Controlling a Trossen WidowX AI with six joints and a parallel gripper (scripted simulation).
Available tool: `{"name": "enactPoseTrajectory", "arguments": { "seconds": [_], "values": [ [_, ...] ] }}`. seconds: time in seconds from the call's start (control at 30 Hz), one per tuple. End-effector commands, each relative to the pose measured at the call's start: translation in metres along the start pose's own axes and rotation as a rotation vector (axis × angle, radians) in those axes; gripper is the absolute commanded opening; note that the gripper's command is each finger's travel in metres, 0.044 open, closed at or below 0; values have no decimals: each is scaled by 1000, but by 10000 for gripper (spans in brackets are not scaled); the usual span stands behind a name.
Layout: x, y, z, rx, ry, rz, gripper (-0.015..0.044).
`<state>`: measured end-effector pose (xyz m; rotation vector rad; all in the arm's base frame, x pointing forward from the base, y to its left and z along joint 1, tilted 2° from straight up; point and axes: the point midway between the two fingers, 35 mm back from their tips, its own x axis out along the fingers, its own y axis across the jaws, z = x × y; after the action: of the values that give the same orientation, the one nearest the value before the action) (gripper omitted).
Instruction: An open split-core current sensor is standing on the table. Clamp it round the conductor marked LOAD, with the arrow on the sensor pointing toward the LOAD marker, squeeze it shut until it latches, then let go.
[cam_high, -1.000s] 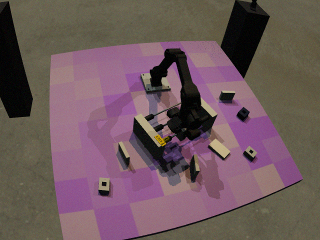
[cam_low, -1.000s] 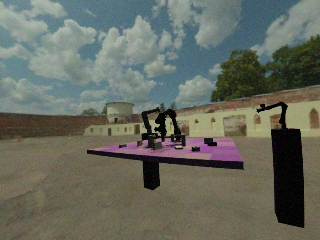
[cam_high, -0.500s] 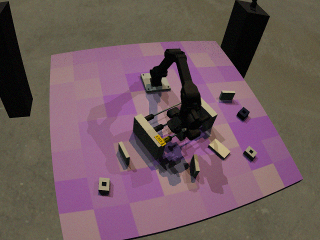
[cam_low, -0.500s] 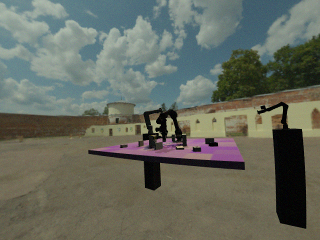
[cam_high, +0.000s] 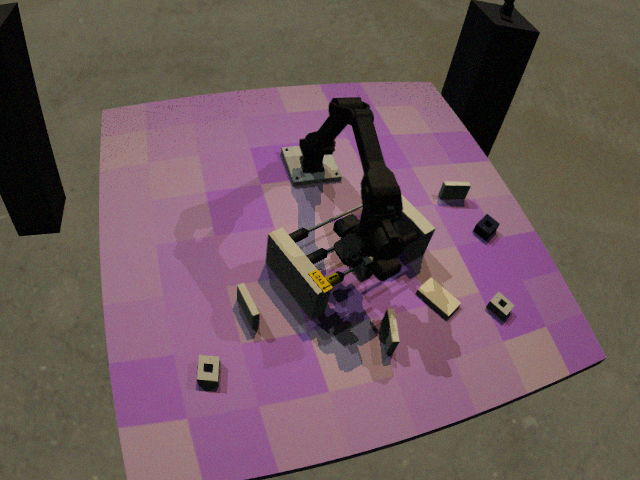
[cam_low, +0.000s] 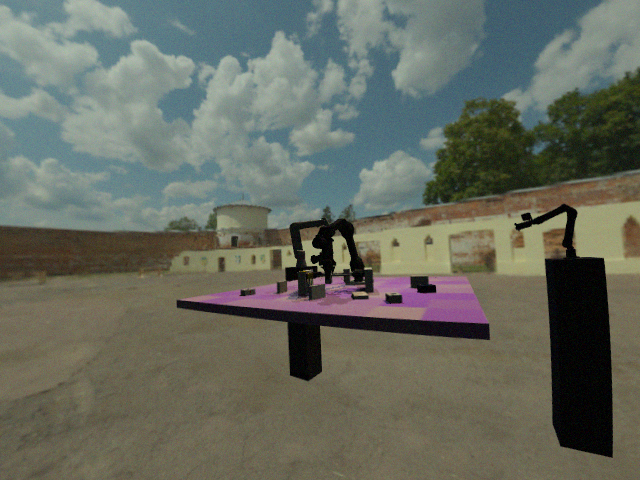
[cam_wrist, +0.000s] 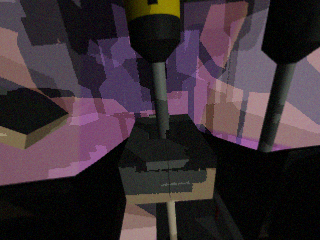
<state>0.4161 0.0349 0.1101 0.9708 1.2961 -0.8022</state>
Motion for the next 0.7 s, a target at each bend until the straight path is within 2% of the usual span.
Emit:
{"name": "enactPoseTrajectory", "arguments": {
  "seconds": [0.0, 0.63, 0.67],
  "values": [
    [0, 0, 0, 0, 0, 0, 264],
    [0, 0, 0, 0, 0, 0, 264],
    [0, 0, 0, 0, 0, 0, 290]
  ]
}}
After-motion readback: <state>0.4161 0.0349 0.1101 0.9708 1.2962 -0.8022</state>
